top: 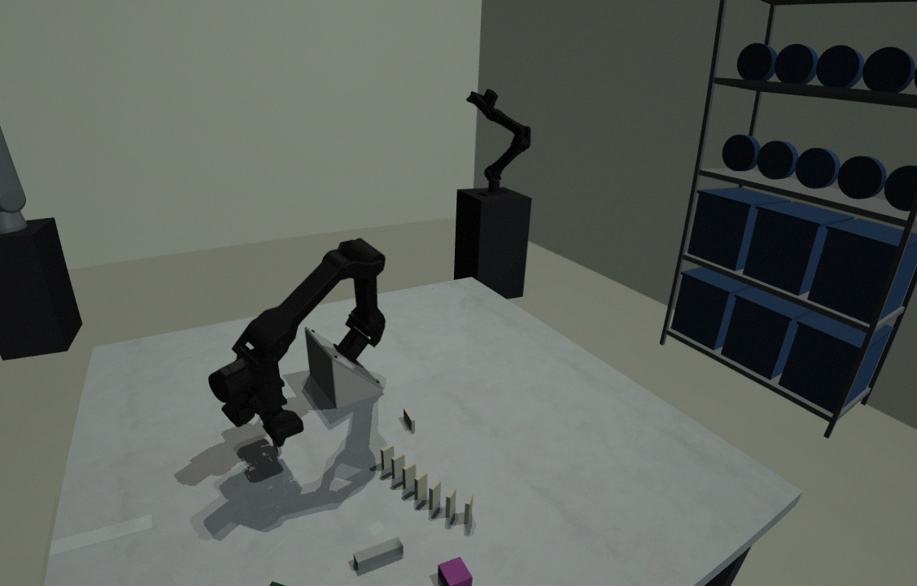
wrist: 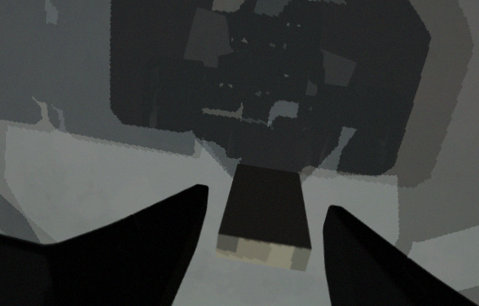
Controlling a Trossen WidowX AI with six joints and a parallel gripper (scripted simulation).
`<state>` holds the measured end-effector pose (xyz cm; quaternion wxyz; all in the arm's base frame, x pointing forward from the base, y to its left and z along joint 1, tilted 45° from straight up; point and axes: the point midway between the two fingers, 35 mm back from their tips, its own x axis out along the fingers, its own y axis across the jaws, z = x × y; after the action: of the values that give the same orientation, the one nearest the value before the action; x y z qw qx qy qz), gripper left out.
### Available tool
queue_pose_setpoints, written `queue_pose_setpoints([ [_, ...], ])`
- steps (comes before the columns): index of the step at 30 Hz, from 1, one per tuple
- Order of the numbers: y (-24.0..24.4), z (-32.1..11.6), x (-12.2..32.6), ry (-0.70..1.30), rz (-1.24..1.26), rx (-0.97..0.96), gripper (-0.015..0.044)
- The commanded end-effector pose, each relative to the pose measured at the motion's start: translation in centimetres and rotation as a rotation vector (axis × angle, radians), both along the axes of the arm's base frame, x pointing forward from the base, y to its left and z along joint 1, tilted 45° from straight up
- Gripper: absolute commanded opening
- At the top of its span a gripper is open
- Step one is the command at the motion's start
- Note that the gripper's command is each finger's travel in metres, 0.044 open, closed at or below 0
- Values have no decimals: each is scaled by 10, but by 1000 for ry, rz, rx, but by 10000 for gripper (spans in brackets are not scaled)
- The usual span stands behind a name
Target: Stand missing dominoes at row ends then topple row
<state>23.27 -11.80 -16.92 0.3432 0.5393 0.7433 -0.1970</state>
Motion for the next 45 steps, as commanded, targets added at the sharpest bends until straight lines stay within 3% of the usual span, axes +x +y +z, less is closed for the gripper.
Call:
queue_pose_setpoints([
  [1,1,0,0,2,-5,2,107],
  [11,-1,1,1,2,-5,2,107],
  [21,-90,96,24,2,-1,-3,107],
  [27,-90,100,26,-11,14,0,107],
  [34,-26,155,79,-508,553,126,107],
  [45,61,217,111,-1071,1146,300,107],
])
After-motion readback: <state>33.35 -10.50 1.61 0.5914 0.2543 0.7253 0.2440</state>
